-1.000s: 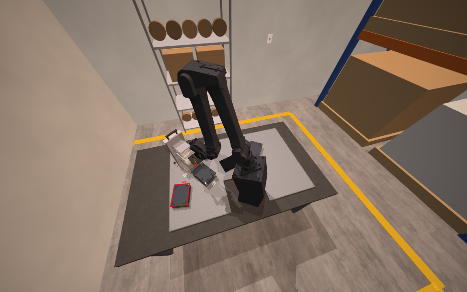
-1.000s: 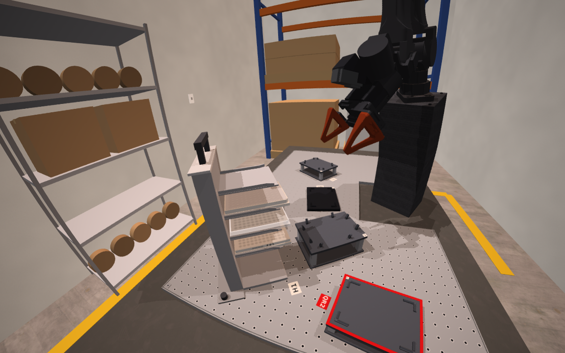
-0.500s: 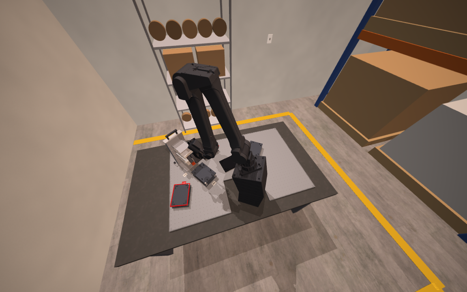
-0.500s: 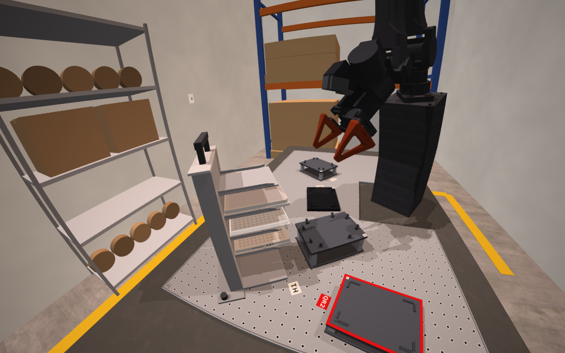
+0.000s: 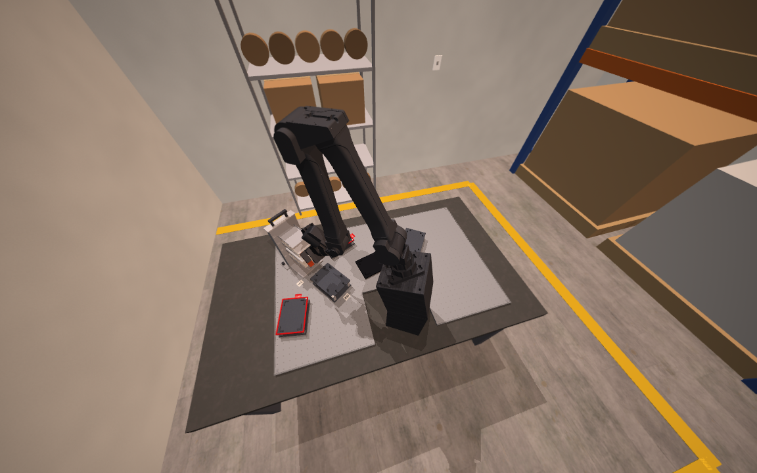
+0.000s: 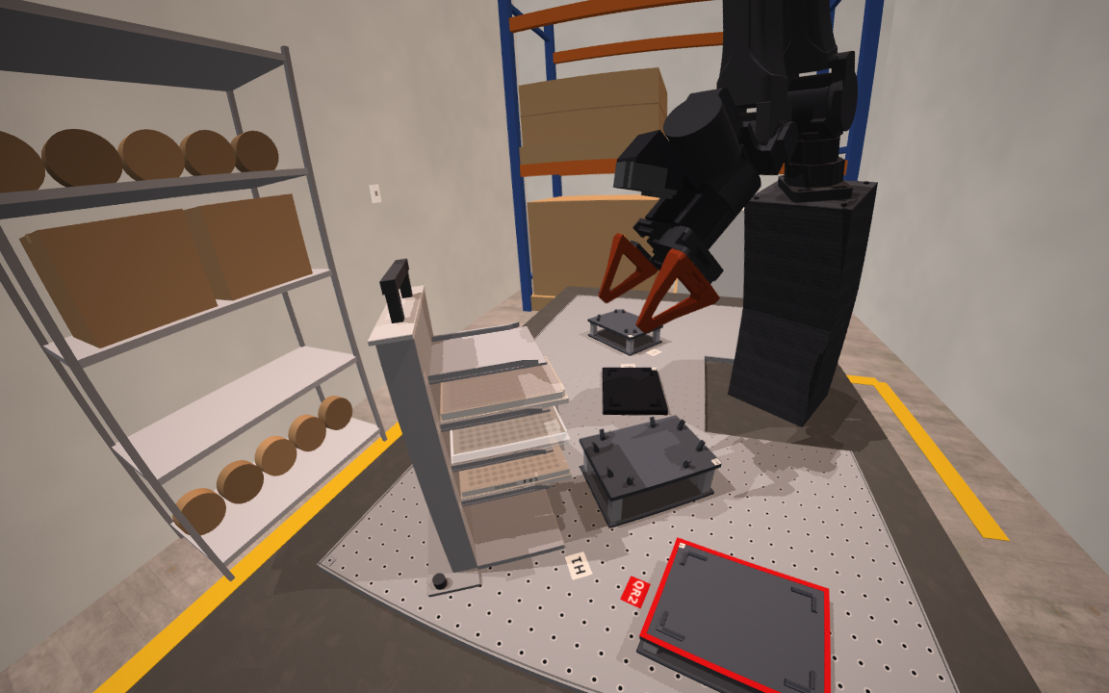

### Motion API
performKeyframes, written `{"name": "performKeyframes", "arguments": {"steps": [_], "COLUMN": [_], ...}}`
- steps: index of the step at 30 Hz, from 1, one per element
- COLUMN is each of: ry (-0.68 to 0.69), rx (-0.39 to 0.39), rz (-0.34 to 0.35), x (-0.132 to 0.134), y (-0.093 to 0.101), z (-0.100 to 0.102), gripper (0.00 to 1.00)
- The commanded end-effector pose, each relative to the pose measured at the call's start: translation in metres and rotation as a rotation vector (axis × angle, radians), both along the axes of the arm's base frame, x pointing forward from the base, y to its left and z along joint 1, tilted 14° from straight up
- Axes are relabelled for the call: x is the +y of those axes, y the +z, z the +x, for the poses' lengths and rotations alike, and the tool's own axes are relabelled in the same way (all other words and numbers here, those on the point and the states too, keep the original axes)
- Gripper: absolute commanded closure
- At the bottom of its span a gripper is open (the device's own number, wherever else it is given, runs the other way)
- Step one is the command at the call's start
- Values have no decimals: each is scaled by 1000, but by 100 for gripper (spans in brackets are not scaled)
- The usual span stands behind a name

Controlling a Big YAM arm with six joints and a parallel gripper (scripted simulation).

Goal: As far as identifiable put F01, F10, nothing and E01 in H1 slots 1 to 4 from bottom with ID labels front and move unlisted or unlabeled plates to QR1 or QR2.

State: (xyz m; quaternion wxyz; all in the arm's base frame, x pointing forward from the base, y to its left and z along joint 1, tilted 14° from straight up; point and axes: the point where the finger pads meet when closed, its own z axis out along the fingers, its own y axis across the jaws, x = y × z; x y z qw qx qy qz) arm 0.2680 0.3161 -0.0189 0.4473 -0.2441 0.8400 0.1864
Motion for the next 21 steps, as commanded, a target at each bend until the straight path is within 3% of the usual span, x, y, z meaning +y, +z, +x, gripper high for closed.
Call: {"name": "performKeyframes", "arguments": {"steps": [1,15,16,21], "ry": [-5,-6,-2,-2], "rx": [-20,-10,-17,-17], "rz": [6,-9,14,14], "x": [2,12,15,15], "y": [3,-7,0,0], "z": [9,25,21,21], "gripper": [0,0,0,0]}}
